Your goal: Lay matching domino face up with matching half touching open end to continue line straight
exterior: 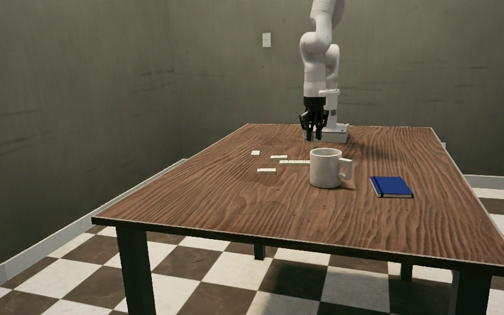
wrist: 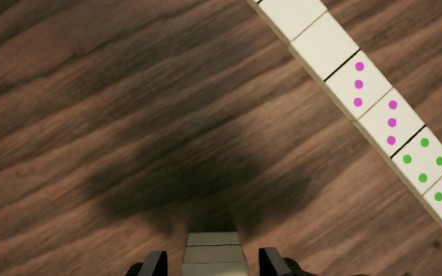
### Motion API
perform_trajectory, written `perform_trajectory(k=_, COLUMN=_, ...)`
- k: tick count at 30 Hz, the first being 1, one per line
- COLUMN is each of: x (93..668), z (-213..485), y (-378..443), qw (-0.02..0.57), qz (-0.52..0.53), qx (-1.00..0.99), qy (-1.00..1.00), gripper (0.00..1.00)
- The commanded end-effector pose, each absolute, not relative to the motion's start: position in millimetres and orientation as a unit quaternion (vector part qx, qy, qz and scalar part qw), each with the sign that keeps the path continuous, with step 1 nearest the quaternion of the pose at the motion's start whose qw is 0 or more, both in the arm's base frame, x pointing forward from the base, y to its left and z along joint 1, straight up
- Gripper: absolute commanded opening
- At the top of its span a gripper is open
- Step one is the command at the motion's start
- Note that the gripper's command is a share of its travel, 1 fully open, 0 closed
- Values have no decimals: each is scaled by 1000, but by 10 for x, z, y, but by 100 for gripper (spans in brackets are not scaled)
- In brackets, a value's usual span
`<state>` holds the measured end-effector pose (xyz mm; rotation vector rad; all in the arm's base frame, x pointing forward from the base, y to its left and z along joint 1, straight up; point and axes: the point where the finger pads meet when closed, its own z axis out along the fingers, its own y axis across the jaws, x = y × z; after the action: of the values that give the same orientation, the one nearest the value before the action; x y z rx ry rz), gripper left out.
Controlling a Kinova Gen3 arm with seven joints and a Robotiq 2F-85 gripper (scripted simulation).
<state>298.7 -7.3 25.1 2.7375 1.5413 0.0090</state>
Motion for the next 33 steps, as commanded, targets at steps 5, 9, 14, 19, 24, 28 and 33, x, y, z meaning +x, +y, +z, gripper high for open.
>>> perform_trajectory(k=5, x=2990, z=254, y=-73, qw=0, qz=3, qx=871, qy=491, gripper=50)
perform_trajectory(k=9, x=2990, z=254, y=-73, qw=0, qz=3, qx=871, qy=491, gripper=36)
perform_trajectory(k=14, x=2990, z=254, y=-73, qw=0, qz=3, qx=871, qy=491, gripper=36)
perform_trajectory(k=19, x=2990, z=254, y=-73, qw=0, qz=3, qx=871, qy=491, gripper=36)
perform_trajectory(k=24, x=2990, z=254, y=-73, qw=0, qz=3, qx=871, qy=491, gripper=36)
perform_trajectory(k=28, x=2990, z=254, y=-73, qw=0, qz=3, qx=871, qy=491, gripper=36)
perform_trajectory(k=33, x=2990, z=254, y=-73, qw=0, qz=3, qx=871, qy=491, gripper=36)
